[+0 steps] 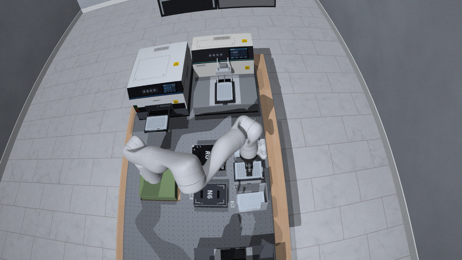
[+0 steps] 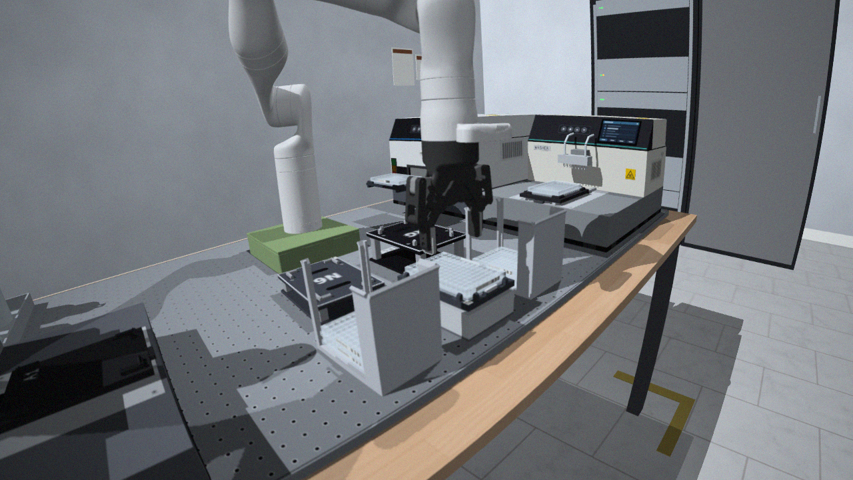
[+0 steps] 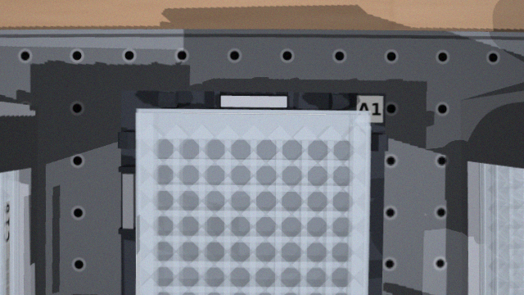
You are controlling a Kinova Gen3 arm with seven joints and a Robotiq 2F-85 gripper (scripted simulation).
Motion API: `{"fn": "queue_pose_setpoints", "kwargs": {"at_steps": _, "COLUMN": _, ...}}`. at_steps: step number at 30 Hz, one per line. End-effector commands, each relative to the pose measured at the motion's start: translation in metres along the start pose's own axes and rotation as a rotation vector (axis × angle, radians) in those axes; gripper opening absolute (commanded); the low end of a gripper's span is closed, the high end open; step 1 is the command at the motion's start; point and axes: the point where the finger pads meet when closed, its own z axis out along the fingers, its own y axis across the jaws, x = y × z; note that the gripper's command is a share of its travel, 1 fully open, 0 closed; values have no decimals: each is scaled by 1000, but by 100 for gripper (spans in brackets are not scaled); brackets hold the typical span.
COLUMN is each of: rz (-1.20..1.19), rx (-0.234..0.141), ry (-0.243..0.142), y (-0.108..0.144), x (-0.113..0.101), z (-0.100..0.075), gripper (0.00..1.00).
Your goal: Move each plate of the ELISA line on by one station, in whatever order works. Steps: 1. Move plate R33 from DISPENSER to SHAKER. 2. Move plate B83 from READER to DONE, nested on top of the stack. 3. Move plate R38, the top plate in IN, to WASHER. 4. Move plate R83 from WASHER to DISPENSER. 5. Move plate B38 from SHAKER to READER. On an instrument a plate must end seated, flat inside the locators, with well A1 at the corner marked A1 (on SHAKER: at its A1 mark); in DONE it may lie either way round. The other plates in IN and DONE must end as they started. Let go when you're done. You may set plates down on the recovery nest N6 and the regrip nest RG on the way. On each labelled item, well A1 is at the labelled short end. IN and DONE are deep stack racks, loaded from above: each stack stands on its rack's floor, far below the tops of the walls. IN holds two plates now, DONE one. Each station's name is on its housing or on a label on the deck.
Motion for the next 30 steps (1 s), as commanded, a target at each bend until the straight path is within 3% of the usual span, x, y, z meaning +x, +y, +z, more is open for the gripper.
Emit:
{"fn": "queue_pose_setpoints", "kwargs": {"at_steps": 1, "rz": -4, "rx": 0, "ry": 2, "y": 1, "x": 1, "z": -7, "gripper": 100}}
{"fn": "queue_pose_setpoints", "kwargs": {"at_steps": 30, "rz": -5, "rx": 0, "ry": 1, "y": 1, "x": 1, "z": -41, "gripper": 100}}
